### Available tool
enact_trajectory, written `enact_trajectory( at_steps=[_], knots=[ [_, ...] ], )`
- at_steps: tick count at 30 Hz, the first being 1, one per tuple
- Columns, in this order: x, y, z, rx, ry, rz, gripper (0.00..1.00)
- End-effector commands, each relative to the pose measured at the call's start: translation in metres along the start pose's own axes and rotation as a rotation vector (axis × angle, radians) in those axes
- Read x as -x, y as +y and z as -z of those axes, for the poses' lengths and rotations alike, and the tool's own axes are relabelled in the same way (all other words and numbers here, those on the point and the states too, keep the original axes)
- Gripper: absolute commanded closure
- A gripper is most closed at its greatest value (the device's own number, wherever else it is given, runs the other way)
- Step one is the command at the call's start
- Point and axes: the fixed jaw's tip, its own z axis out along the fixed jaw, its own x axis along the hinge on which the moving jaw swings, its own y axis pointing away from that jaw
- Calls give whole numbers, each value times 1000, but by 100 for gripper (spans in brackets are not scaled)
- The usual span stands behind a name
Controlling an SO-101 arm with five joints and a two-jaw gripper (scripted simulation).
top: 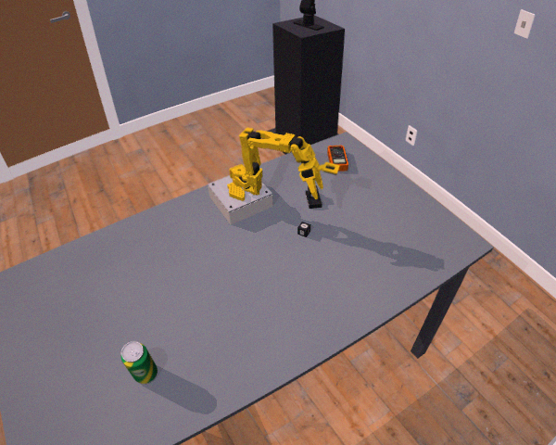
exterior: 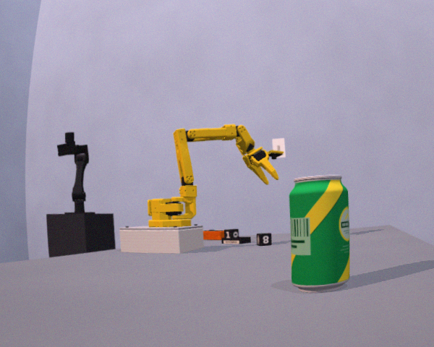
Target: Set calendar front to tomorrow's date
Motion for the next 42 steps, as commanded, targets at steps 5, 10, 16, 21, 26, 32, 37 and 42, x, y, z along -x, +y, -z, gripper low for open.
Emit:
enact_trajectory(
  at_steps=[5, 10, 16, 21, 26, 32, 37, 42],
  knots=[
    [-6, -15, -10, -26, 32, -182, 65],
    [-6, -16, -10, -27, 32, -187, 65],
    [-8, -15, -13, -26, 50, -188, 65],
    [-20, -13, -28, -17, 137, -189, 65],
    [-43, -10, -52, -2, 281, -190, 65],
    [-64, -6, -68, 10, 400, -190, 65],
    [-83, -2, -80, 21, 501, -191, 65],
    [-89, -1, -83, 23, 530, -190, 65]
  ],
)
